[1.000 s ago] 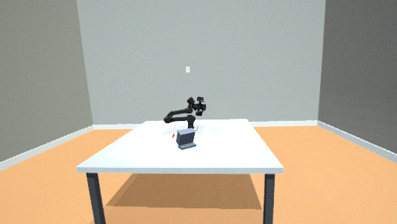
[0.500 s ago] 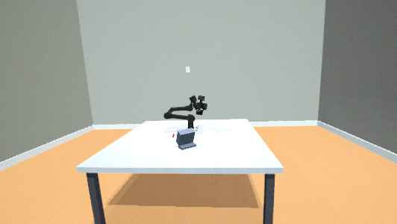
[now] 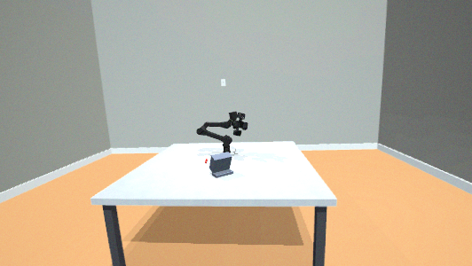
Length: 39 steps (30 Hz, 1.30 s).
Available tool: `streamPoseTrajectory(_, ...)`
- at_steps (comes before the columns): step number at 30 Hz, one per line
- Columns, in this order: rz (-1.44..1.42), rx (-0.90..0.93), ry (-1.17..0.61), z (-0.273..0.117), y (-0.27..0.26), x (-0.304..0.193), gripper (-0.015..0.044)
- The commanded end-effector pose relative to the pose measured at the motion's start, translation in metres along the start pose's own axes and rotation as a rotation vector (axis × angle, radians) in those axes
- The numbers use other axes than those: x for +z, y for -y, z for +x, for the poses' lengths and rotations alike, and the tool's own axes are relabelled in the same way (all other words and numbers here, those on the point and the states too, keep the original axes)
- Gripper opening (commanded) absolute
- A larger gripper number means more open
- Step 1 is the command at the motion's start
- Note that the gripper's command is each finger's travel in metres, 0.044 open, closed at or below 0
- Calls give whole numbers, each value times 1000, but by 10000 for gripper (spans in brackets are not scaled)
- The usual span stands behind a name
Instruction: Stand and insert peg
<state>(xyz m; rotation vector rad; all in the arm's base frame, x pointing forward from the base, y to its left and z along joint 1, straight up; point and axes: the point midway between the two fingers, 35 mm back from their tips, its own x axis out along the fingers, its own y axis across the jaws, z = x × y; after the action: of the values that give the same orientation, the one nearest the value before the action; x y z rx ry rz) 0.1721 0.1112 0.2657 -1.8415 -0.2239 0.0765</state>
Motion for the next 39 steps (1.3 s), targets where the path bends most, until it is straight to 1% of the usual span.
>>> streamPoseTrajectory(1,-5,32,-17,8,-1,-2,440)
streamPoseTrajectory(19,11,233,-119,47,-21,-21,440)
streamPoseTrajectory(39,134,525,-276,80,-66,-64,440)
